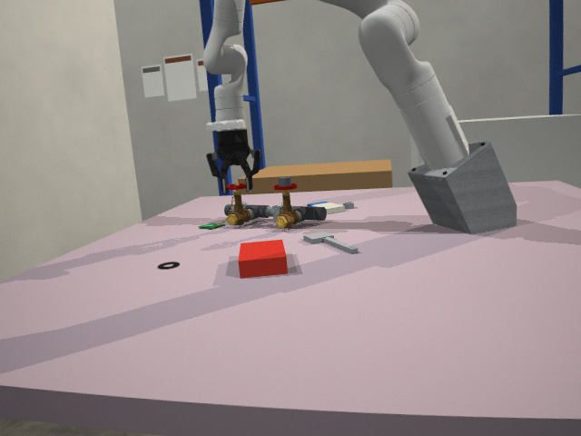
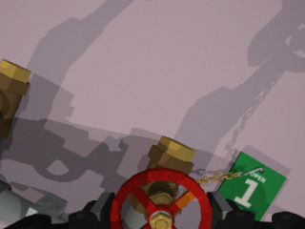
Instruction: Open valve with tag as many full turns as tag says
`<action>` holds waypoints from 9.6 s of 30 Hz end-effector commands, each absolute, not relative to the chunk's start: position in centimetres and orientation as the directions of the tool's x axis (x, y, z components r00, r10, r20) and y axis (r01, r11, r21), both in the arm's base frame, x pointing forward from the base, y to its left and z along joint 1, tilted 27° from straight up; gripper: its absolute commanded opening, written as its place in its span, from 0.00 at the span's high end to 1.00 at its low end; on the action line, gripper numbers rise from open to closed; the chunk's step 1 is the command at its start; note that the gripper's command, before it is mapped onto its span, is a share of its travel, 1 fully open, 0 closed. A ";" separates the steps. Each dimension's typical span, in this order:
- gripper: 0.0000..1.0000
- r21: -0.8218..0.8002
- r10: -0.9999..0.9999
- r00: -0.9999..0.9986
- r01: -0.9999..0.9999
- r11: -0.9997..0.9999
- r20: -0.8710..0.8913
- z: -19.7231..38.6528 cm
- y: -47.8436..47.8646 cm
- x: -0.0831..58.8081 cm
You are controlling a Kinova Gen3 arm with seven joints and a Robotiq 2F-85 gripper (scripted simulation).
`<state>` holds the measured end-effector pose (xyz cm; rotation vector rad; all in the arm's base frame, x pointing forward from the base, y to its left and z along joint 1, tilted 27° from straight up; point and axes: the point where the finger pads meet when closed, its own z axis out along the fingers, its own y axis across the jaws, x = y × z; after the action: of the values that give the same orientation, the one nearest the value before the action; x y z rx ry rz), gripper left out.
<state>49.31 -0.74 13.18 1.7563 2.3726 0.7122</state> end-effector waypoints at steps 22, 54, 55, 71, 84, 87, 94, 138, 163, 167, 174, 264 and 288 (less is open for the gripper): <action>0.40 0.466 0.721 -0.692 0.630 0.622 -0.028 13.2 -0.8 49.3; 0.40 0.024 -0.537 -0.704 -0.616 0.787 -0.465 13.2 -0.8 49.3; 0.40 0.000 -0.576 -0.672 -0.651 0.759 -0.466 13.2 -0.8 49.3; 0.40 -0.274 -0.913 -0.158 -0.922 0.273 -0.377 13.2 -0.8 49.3; 0.40 -0.362 -0.952 0.084 -0.932 0.030 -0.294 13.2 -0.8 49.3; 0.40 -0.372 -0.953 0.117 -0.928 -0.004 -0.281 13.2 -0.8 49.3; 0.40 -0.382 -0.952 0.152 -0.923 -0.040 -0.267 13.2 -0.8 49.3; 0.00 -0.372 -0.953 0.117 -0.928 -0.004 -0.281 13.2 -0.8 49.3; 0.00 -0.122 -0.755 -0.476 -0.805 0.580 -0.450 13.2 -0.8 49.3; 0.00 -0.078 -0.696 -0.552 -0.755 0.651 -0.460 13.2 -0.8 49.3; 0.00 0.095 -0.410 -0.790 -0.502 0.860 -0.456 13.2 -0.8 49.3; 0.00 0.425 0.929 -0.313 0.881 0.208 0.195 16.2 -1.9 48.2; 0.00 0.424 0.930 -0.313 0.881 0.208 0.194 18.5 -2.7 47.2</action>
<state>47.19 -2.66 18.42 1.7772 2.3610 0.7141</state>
